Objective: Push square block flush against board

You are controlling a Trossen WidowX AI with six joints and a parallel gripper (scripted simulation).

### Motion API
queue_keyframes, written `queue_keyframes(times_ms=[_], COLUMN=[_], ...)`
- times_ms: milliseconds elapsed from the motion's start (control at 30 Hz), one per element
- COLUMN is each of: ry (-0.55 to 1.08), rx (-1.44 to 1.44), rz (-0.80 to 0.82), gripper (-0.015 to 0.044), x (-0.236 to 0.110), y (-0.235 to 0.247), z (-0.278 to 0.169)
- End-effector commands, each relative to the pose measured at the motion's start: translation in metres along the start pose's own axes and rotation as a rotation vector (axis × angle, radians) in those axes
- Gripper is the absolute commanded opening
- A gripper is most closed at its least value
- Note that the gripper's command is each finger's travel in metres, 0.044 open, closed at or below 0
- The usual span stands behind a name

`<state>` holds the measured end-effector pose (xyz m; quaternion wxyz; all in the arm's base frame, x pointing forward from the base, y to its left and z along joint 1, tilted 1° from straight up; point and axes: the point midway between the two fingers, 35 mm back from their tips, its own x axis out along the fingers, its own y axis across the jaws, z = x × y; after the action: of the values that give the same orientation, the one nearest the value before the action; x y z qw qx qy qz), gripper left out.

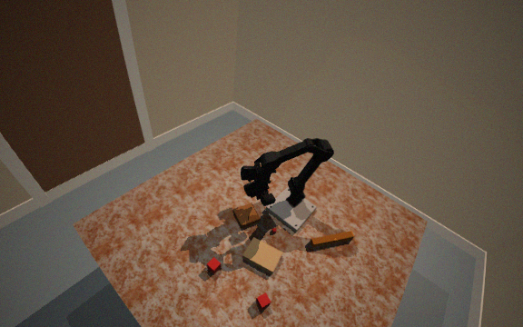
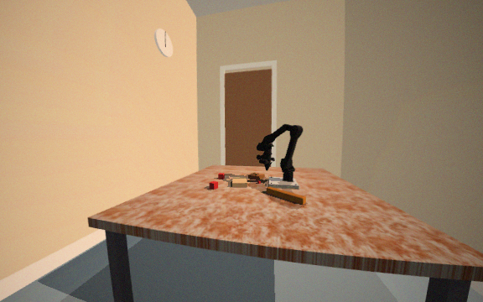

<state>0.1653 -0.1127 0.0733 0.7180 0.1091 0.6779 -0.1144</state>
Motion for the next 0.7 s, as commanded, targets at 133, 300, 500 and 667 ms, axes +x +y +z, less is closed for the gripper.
queue_keyframes(times_ms=[133,300,500,667], ry=[0.049,0.049,0.048,0.048], rx=[0.001,0.001,0.001,0.001], rz=[0.007,0.007,0.007,0.007], gripper=[0.0000,0.0000,0.0000,0.0000], x=[0.057,0.057,0.057,0.056], y=[0.001,0.001,0.000,0.000], z=[-0.005,-0.005,-0.001,0.004])
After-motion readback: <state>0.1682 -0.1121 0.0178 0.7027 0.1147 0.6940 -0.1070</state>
